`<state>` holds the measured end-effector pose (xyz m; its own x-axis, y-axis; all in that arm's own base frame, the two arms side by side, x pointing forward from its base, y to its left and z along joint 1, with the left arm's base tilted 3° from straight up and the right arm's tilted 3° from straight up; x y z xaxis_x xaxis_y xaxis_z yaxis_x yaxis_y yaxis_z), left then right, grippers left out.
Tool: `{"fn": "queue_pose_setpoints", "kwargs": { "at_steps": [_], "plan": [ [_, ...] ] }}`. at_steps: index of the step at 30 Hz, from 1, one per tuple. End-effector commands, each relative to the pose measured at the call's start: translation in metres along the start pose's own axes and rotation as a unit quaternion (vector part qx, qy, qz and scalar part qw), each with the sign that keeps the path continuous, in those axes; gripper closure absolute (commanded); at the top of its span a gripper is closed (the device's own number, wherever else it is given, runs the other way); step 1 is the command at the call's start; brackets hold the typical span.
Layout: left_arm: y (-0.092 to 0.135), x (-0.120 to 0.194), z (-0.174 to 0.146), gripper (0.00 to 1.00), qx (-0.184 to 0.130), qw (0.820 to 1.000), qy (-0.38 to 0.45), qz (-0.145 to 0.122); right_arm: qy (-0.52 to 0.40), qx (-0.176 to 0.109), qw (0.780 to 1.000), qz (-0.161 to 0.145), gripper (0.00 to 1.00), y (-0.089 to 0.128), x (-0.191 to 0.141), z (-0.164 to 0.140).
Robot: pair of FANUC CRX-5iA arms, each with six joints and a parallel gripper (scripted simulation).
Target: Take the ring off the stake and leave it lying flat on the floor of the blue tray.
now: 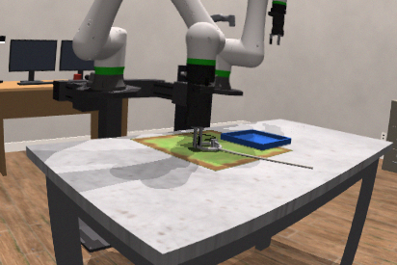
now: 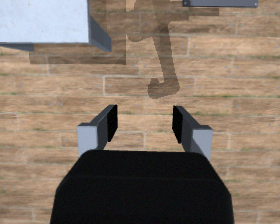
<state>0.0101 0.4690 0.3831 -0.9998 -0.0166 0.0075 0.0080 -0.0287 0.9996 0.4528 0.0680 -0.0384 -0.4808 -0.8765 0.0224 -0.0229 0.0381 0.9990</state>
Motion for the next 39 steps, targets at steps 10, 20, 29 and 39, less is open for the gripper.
{"fn": "queue_pose_setpoints", "kwargs": {
  "at_steps": [10,20,29,39],
  "plan": [
    [0.0009,-0.0001,0.0001,0.0,-0.001,1.0,0.0,0.0,0.0,0.001,1.0,-0.001,1.0,0.0009,-0.0045,0.0061],
    [0.0009,-0.0001,0.0001,0.0,-0.001,1.0,0.0,0.0,0.0,0.001,1.0,-0.001,1.0,0.0036,-0.0046,0.0088],
    [0.0009,-0.0001,0.0001,0.0,-0.001,1.0,0.0,0.0,0.0,-0.017,1.0,-0.001,1.0,0.0038,-0.0072,0.005],
    [0.0009,-0.0001,0.0001,0.0,-0.001,1.0,0.0,0.0,0.0,-0.025,1.0,-0.002,1.0,0.0043,-0.0106,0.0034]
  ]
}}
Point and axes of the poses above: on each arm, the point where the finger pads meet when closed, its own y axis back along the fingers, its own x axis across the jaws, z = x × y, the point moved 8 cm from there along y, back along the fingers, and after that the axes turned 2 degrees about y, right-handed, at the moved point
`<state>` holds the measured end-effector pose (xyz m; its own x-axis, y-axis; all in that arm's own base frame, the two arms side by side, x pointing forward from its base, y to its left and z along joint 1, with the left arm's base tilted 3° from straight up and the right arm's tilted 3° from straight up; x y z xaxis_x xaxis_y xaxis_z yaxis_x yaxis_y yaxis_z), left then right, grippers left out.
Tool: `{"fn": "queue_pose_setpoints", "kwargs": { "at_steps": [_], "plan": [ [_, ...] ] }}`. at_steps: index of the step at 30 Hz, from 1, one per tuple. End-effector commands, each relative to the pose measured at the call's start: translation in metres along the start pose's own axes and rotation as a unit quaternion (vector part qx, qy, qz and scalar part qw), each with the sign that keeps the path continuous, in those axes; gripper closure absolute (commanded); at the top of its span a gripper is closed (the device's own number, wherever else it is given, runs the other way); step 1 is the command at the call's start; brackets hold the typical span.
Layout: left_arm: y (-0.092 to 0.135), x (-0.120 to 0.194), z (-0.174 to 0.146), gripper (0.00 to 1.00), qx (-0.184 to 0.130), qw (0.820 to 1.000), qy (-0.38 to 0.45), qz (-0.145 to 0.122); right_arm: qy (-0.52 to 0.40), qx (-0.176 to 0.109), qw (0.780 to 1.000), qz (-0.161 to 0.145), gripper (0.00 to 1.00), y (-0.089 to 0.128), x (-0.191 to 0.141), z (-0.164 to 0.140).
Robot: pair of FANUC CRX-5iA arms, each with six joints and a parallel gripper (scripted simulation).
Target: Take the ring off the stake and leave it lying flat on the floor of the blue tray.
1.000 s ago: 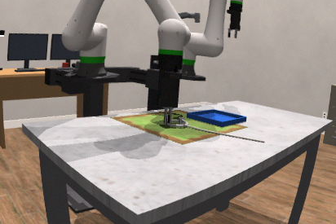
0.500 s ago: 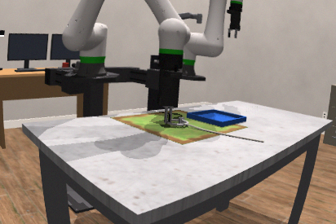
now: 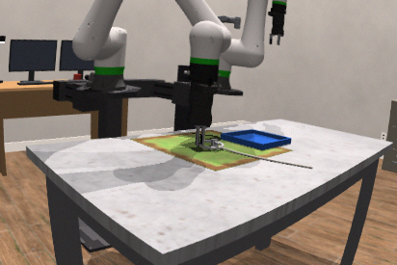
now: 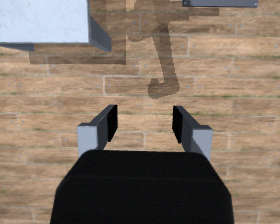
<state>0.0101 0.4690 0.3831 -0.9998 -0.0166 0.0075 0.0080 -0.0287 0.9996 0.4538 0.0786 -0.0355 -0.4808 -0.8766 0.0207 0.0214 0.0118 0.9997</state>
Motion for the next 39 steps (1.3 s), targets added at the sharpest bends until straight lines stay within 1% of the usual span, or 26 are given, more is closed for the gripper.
{"fn": "queue_pose_setpoints", "kwargs": {
  "at_steps": [1,4,14,23,33,39],
  "plan": [
    [0.001,0.0,0.0,0.0,-0.001,1.0,0.0,0.0,0.0,0.0,1.0,-0.001,1.0,0.001,-0.001,-0.001],
    [0.001,0.0,0.0,0.0,-0.001,1.0,0.0,0.0,0.0,-0.004,1.0,-0.001,1.0,0.004,-0.002,-0.002],
    [0.001,0.0,0.0,0.0,-0.001,1.0,0.0,0.0,0.0,-0.051,0.999,-0.002,1.0,0.006,-0.001,-0.011],
    [0.001,0.0,0.0,0.0,-0.001,1.0,0.0,0.0,0.0,-0.058,0.998,-0.002,1.0,0.006,-0.001,-0.012],
    [0.001,0.0,0.0,0.0,-0.001,1.0,0.0,0.0,0.0,-0.105,0.994,-0.004,1.0,0.008,0.0,-0.02],
    [0.001,0.0,0.0,0.0,-0.001,1.0,0.0,0.0,0.0,-0.106,0.994,-0.004,1.0,0.01,0.0,-0.021]
  ]
}}
Point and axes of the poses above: on each arm, the point where the finger pads meet when closed, its own y axis back along the fingers, its own x axis across the jaws, z = x × y, the point moved 8 cm from there along y, back along the fingers, and after that the axes turned 2 degrees about y, right-handed, at the moved point
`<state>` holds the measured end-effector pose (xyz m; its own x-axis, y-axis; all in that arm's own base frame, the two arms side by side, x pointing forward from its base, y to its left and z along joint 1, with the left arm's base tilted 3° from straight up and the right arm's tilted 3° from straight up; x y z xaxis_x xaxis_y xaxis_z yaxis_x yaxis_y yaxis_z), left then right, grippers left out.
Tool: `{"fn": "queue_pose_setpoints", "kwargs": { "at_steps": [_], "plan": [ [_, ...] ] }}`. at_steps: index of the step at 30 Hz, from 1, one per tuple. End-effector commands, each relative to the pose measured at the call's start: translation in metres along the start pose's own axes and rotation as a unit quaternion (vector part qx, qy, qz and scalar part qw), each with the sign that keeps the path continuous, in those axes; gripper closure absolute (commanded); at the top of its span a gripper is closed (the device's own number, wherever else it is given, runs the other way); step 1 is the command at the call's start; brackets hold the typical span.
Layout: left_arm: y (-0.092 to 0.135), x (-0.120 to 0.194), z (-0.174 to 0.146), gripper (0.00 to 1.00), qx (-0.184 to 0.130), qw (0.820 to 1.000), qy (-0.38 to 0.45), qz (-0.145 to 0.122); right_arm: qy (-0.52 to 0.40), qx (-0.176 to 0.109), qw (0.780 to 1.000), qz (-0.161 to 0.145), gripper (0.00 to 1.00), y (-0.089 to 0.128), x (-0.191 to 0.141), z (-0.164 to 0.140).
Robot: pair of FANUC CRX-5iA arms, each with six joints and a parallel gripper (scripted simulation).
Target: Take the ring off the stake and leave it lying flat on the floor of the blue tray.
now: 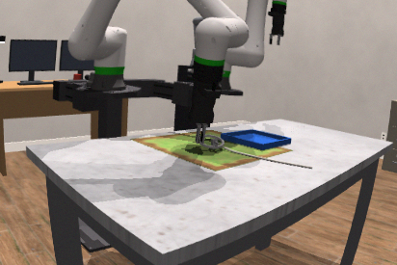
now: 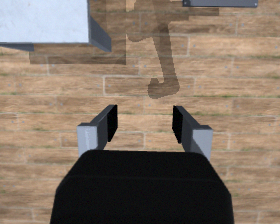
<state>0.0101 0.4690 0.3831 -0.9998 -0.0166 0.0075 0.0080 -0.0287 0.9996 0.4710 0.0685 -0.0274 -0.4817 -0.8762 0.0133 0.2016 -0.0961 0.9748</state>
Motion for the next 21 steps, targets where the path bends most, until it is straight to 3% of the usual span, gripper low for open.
{"fn": "queue_pose_setpoints", "kwargs": {
  "at_steps": [1,21],
  "plan": [
    [0.001,0.0,0.0,0.0,-0.001,1.0,0.0,0.0,0.0,0.0,1.0,-0.001,1.0,0.002,0.0,0.0],
    [0.001,0.0,0.0,0.0,-0.001,1.0,0.0,0.0,0.0,0.001,1.0,-0.001,1.0,0.007,0.0,-0.011]
  ]
}}
Point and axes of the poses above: on each arm, the point where the finger pads meet when closed, its own y axis back along the fingers, its own x axis across the jaws, z = x × y, the point moved 8 cm from there along y, back along the fingers, and after that the axes turned 2 degrees about y, right-handed, at the moved point
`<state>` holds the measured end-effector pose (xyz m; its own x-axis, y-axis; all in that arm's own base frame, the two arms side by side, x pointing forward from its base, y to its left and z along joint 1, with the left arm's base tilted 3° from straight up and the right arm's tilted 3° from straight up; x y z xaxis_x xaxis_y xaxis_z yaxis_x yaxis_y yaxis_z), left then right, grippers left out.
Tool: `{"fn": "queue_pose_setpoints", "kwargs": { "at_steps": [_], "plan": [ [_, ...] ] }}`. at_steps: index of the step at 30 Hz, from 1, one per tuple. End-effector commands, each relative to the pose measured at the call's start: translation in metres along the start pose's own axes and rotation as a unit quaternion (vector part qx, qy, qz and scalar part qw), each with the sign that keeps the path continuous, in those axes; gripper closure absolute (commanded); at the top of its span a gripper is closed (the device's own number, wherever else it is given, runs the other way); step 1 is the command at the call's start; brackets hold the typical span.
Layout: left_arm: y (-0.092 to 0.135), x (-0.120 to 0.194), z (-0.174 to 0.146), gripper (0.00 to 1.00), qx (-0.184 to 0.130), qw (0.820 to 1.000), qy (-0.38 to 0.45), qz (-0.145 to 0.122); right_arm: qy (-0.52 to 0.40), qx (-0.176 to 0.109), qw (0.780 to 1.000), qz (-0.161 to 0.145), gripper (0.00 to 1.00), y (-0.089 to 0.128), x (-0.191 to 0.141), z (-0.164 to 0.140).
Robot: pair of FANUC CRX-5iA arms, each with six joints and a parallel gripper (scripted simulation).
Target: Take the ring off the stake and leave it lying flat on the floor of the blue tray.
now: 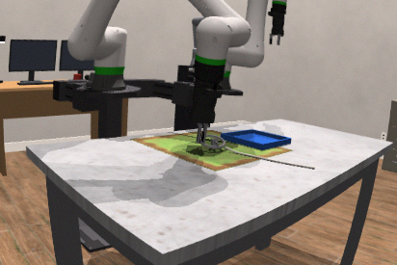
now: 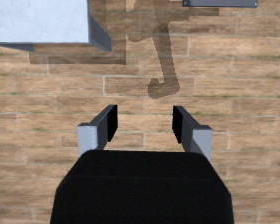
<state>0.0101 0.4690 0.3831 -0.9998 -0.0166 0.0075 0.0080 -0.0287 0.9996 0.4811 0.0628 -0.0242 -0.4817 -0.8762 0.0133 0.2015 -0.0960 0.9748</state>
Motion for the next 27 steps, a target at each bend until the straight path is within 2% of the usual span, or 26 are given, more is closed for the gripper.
{"fn": "queue_pose_setpoints", "kwargs": {
  "at_steps": [1,22,27],
  "plan": [
    [0.0009,-0.0001,0.0001,0.0,-0.001,1.0,0.0,0.0,0.0,0.001,1.0,-0.001,1.0,0.0011,-0.0004,-0.0008],
    [0.0009,-0.0001,0.0001,0.0,-0.001,1.0,0.0,0.0,0.0,0.002,1.0,0.0,1.0,0.007,-0.0001,-0.0086],
    [0.0009,-0.0001,0.0001,0.0,-0.001,1.0,0.0,0.0,0.0,0.011,1.0,0.0,1.0,0.008,-0.0001,-0.0066]
  ]
}}
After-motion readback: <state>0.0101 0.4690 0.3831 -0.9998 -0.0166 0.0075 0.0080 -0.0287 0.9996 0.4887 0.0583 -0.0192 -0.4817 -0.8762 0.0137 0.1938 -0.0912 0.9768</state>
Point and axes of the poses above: on each arm, the point where the finger pads meet when closed, its own y axis back along the fingers, its own x axis across the jaws, z = x × y, the point moved 8 cm from there along y, back along the fingers, and after that the axes turned 2 degrees about y, right-handed, at the moved point
